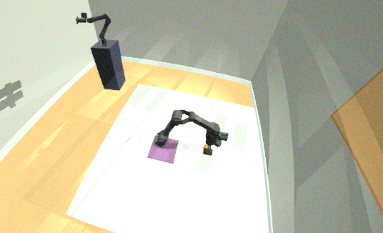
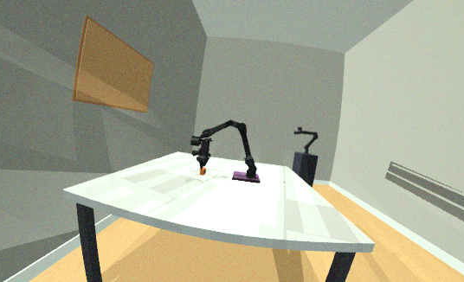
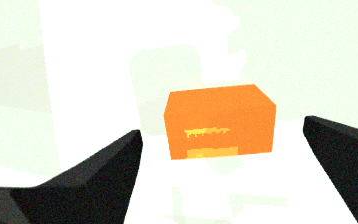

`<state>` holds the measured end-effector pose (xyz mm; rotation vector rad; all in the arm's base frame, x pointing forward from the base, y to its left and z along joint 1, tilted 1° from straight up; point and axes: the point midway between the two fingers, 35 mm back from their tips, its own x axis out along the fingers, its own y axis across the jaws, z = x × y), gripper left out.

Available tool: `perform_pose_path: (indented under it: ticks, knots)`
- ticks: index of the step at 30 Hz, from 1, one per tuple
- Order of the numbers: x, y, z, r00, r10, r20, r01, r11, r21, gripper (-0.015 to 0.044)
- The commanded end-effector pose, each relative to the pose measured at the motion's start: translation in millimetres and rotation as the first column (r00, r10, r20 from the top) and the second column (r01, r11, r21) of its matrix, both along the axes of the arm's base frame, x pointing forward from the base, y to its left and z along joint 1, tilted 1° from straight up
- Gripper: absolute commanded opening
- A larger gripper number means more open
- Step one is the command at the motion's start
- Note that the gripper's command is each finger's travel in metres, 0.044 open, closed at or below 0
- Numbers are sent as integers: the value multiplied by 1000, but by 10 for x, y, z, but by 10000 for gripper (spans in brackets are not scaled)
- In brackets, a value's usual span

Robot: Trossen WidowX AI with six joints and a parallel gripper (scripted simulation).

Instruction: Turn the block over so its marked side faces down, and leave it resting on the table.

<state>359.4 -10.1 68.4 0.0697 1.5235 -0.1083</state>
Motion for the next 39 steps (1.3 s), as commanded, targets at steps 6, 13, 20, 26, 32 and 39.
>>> perform_pose_path:
  ticks: [6,13,20,26,32,39]
  knots:
    - [-31,4,-185,1000,4,-14,-3,1000,5,440]
    - [-32,4,-195,1000,4,-14,-3,1000,5,309]
    - [-32,4,-195,1000,4,-14,-3,1000,5,242]
    - [-32,4,-195,1000,4,-14,-3,1000,5,202]
    - [-32,4,-195,1000,4,-14,-3,1000,5,163]
    - [-32,7,-46,1000,4,-14,-3,1000,5,37]
